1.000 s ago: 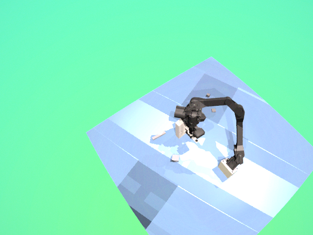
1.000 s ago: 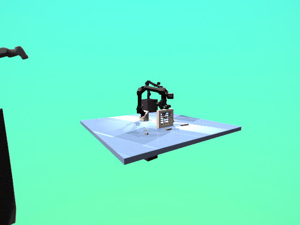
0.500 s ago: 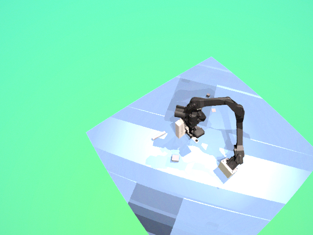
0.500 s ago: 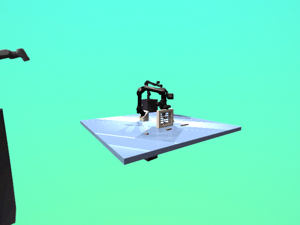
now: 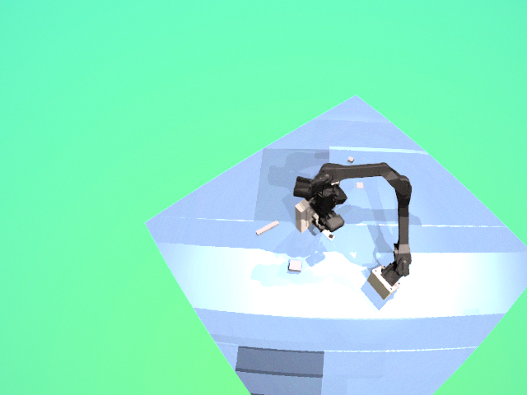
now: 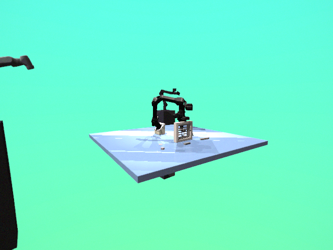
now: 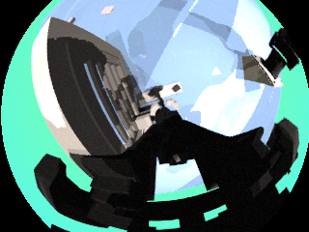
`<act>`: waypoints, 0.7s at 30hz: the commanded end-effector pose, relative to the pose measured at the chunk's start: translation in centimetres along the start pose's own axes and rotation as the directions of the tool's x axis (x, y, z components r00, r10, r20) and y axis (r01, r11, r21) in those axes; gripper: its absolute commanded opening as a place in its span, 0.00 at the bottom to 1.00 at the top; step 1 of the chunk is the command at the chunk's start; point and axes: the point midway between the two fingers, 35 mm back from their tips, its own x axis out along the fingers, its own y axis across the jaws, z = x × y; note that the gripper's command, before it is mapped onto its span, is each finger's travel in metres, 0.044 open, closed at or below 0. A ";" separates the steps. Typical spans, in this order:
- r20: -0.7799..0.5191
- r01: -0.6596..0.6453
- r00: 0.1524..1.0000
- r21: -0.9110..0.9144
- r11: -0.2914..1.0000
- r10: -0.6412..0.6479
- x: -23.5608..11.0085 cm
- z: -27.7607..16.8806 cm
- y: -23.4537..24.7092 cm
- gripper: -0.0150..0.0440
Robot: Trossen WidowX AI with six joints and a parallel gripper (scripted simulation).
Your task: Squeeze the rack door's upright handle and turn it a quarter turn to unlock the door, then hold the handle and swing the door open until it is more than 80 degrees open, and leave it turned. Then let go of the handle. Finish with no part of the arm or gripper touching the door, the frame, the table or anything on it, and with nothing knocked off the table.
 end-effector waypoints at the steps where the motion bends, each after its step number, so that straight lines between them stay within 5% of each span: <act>1: 0.000 0.001 1.000 0.003 1.000 -0.001 0.0 0.0 0.0 0.44; 14: 0.000 0.001 1.000 0.003 1.000 -0.001 0.0 0.0 0.0 0.30; 21: 0.000 0.001 1.000 -0.074 0.997 -0.001 0.0 0.2 -0.2 0.30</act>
